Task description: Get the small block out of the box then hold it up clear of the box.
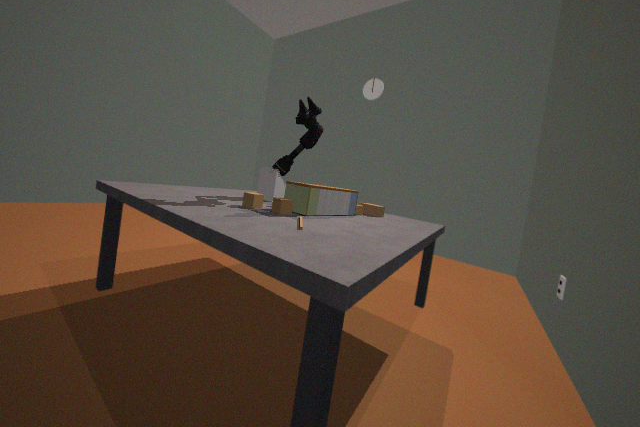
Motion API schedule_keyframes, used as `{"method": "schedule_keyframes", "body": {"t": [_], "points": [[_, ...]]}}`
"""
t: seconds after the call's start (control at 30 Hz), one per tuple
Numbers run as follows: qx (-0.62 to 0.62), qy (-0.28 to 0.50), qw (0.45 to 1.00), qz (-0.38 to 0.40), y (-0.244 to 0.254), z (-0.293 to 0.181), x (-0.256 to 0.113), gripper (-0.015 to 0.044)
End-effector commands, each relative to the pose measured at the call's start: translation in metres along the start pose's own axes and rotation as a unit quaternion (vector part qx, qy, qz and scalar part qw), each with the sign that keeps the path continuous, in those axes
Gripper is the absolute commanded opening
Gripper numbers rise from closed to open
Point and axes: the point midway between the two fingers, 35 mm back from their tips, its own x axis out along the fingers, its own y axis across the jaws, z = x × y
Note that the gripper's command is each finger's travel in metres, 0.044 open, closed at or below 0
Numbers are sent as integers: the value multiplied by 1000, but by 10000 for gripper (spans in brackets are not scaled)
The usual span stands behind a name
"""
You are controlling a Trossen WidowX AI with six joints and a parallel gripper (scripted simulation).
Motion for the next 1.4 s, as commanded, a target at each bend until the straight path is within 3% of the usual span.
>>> {"method": "schedule_keyframes", "body": {"t": [0.0,0.23,0.33,0.43,0.53,0.73,1.07,1.2,1.37], "points": [[-6,5,1000,-1,0,-2,0,400],[-199,142,970,-15,-21,-56,-15,400],[-338,217,916,-17,-39,-86,-28,400],[-502,320,804,-1,-65,-121,-52,400],[-627,419,656,35,-92,-145,-84,400],[-736,571,332,145,-133,-160,-156,400],[-640,688,-75,333,-149,-126,-256,400],[-546,706,-196,406,-141,-102,-290,400],[-405,711,-304,488,-119,-68,-326,400]]}}
